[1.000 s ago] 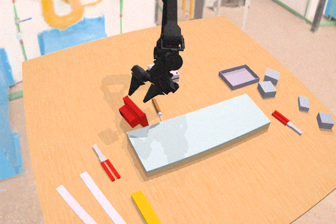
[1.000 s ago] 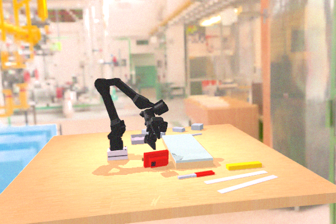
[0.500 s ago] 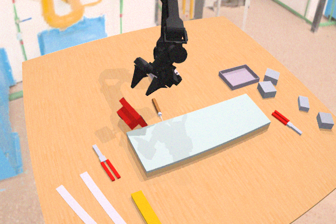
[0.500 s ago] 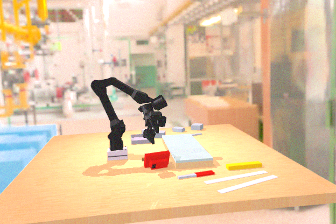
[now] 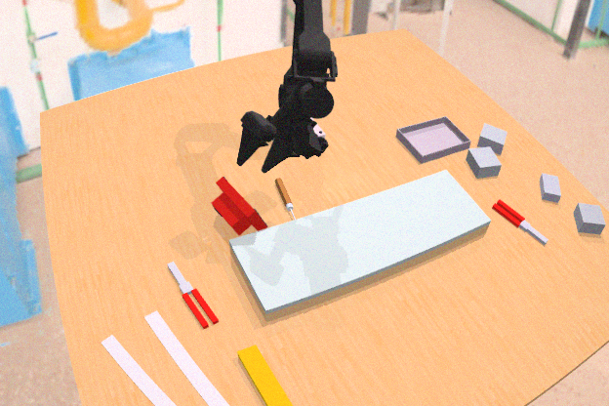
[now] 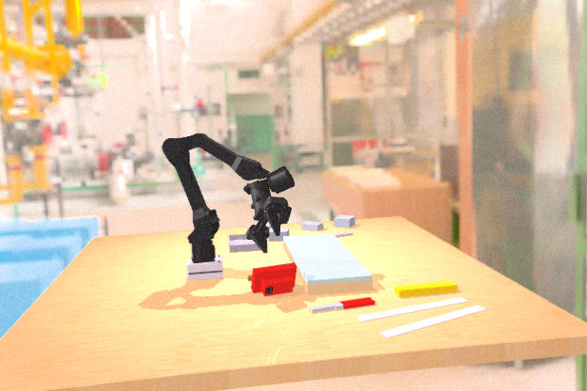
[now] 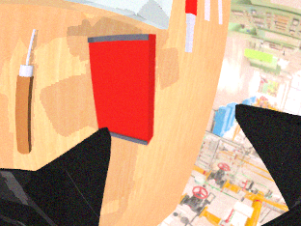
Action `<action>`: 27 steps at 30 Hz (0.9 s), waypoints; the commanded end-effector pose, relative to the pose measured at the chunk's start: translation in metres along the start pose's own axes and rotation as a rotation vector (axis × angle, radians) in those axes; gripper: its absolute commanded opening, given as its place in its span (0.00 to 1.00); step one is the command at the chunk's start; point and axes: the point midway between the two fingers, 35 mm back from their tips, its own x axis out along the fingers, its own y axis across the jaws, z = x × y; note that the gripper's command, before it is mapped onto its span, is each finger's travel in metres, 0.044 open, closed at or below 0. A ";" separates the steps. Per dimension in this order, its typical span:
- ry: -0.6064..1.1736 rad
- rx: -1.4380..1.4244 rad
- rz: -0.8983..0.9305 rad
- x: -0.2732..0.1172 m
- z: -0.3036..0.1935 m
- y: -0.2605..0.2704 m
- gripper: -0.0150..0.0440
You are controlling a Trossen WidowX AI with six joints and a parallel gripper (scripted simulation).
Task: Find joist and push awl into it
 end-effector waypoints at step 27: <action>-0.753 -1.329 0.544 0.088 -0.009 -0.035 1.00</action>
